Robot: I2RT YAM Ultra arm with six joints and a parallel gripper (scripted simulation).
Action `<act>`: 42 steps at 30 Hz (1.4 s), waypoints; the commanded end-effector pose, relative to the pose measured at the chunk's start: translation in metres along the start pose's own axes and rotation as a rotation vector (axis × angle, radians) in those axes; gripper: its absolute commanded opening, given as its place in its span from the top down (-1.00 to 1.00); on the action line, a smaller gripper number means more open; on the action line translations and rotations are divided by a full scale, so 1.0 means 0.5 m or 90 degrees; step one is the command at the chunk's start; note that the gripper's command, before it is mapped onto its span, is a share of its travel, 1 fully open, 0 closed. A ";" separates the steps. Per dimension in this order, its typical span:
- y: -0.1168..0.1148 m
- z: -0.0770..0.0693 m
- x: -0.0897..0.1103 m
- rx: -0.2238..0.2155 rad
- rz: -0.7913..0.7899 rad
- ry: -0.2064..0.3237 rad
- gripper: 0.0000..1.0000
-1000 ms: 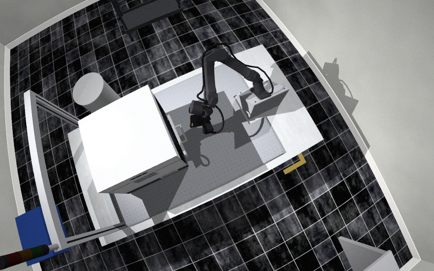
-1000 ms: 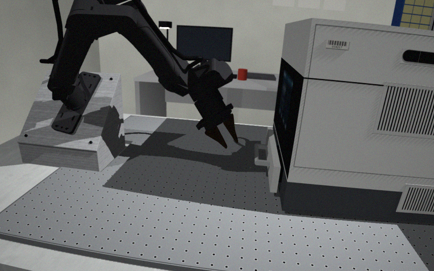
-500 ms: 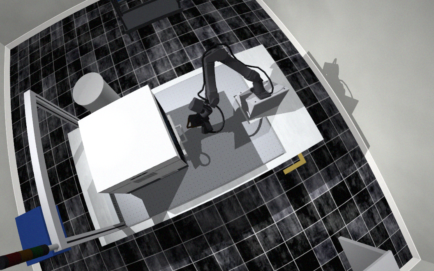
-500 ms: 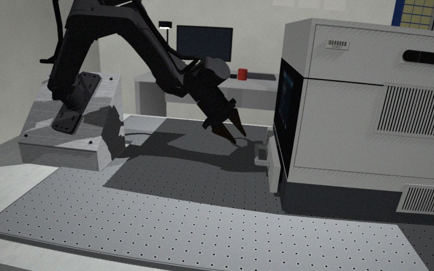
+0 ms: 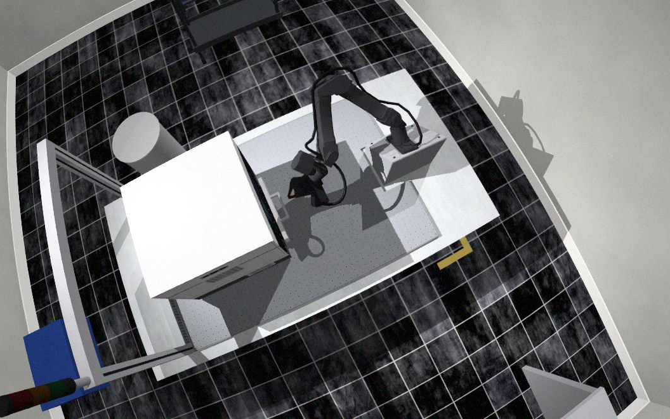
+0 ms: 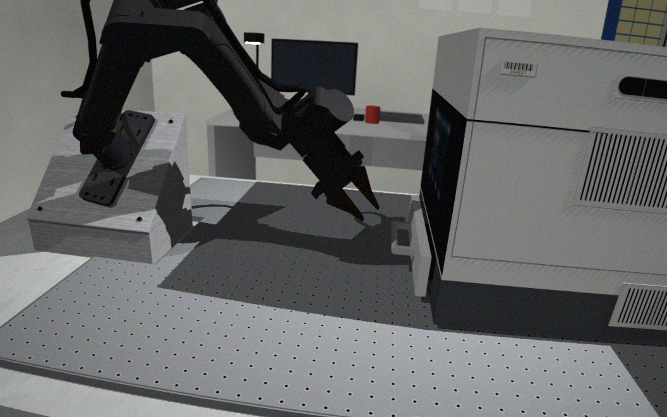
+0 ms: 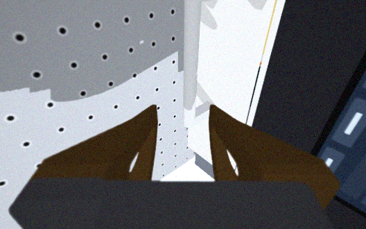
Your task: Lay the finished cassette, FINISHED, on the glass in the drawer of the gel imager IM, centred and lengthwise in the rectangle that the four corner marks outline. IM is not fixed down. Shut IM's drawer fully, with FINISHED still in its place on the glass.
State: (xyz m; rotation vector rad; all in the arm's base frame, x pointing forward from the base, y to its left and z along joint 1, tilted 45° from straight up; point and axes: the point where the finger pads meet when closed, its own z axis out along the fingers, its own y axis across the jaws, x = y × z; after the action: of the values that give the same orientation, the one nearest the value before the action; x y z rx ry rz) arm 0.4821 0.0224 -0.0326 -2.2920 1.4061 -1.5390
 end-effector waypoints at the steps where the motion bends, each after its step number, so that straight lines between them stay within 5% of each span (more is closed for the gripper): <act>1: -0.029 -0.004 -0.016 0.026 0.002 -0.011 0.30; 33: -0.029 -0.004 -0.016 0.026 0.002 -0.011 0.30; 42: -0.026 0.025 -0.003 0.022 0.011 -0.004 0.30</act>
State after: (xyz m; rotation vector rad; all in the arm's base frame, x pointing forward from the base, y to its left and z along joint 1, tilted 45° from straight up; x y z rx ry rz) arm 0.4854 0.0186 -0.0394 -2.2981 1.4136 -1.5336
